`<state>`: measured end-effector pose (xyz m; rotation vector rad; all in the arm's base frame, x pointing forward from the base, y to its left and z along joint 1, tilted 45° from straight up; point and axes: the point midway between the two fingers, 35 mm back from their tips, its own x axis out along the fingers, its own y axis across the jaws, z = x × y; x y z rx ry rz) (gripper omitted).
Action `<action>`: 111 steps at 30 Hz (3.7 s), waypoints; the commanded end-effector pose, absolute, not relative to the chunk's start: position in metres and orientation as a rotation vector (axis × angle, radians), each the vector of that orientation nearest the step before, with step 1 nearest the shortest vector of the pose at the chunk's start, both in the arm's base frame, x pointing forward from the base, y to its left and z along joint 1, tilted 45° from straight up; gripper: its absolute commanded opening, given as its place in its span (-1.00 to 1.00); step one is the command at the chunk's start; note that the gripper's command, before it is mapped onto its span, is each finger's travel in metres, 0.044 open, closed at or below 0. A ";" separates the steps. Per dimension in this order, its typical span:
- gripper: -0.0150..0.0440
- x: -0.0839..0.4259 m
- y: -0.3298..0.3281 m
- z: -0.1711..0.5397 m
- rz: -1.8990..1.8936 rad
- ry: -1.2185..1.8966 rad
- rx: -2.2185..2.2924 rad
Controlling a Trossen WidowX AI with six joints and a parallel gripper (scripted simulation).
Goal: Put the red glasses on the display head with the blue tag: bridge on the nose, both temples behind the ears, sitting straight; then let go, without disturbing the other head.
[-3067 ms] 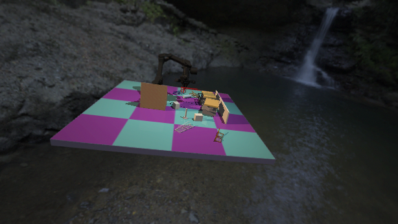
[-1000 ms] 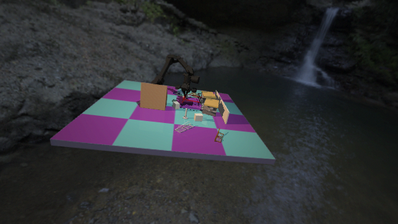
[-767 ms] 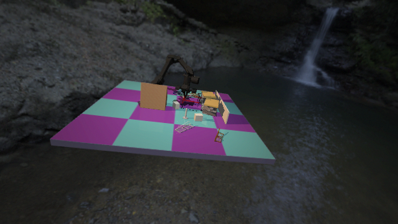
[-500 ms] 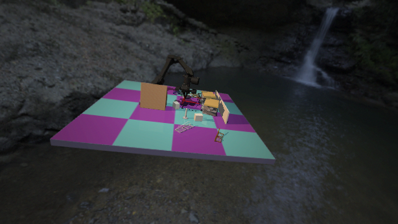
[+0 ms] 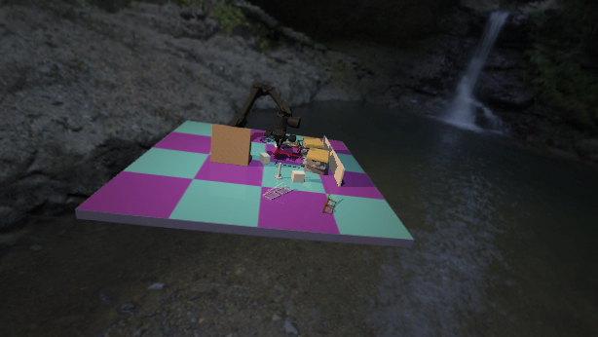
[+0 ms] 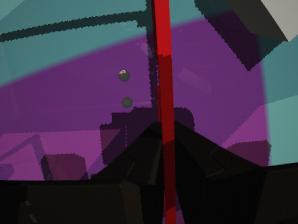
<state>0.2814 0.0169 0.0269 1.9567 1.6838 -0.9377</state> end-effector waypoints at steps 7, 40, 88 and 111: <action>-0.49 0.295 0.015 0.023 -0.946 1.693 1.963; -0.49 0.345 0.005 0.017 -0.943 1.691 1.963; -0.49 0.413 -0.009 0.008 -0.940 1.693 1.961; -0.49 0.429 -0.012 0.006 -0.939 1.692 1.961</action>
